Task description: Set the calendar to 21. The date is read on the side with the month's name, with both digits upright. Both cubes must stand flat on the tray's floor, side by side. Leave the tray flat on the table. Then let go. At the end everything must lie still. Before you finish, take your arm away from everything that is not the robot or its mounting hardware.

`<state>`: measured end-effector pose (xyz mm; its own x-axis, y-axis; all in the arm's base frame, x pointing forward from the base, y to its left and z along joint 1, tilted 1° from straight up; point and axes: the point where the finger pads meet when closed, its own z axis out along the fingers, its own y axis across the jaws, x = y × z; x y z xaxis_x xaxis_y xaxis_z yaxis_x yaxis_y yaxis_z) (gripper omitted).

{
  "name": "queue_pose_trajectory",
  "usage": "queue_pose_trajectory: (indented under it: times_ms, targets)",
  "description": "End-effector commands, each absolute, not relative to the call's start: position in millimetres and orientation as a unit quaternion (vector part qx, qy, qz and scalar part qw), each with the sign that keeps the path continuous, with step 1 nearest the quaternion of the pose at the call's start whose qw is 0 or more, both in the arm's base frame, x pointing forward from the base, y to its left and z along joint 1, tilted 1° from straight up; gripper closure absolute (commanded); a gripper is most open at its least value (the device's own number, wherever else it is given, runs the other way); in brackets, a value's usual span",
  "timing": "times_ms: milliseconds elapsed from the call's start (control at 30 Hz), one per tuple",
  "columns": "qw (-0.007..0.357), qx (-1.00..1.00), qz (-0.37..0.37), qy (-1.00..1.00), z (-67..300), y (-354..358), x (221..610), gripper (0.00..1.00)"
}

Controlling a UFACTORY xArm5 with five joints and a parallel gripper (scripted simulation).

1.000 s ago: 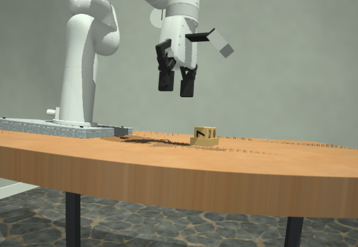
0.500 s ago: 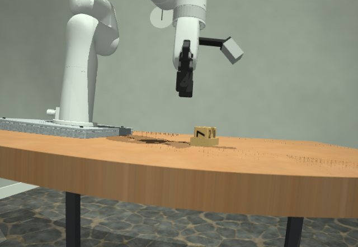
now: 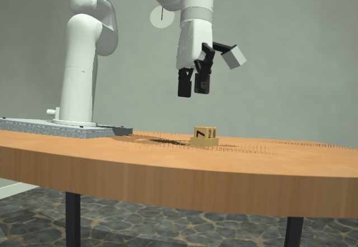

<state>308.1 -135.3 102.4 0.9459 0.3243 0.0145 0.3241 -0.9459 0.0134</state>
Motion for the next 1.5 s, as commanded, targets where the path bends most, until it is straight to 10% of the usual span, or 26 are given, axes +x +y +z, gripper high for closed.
queue_pose_trajectory:
  times_ms: [0, 867, 900, 1467]
  targets:
    - [0.007, 0.969, 0.009, 0.246, 103.7, -132.2, 315.7, 0.00]
    - [0.009, 0.855, 0.007, 0.519, 104.0, -117.1, 339.1, 0.00]
    - [0.009, 0.855, 0.007, 0.519, 104.0, -117.1, 339.1, 0.51]
    - [0.009, 0.855, 0.007, 0.519, 104.0, -117.1, 339.1, 0.51]
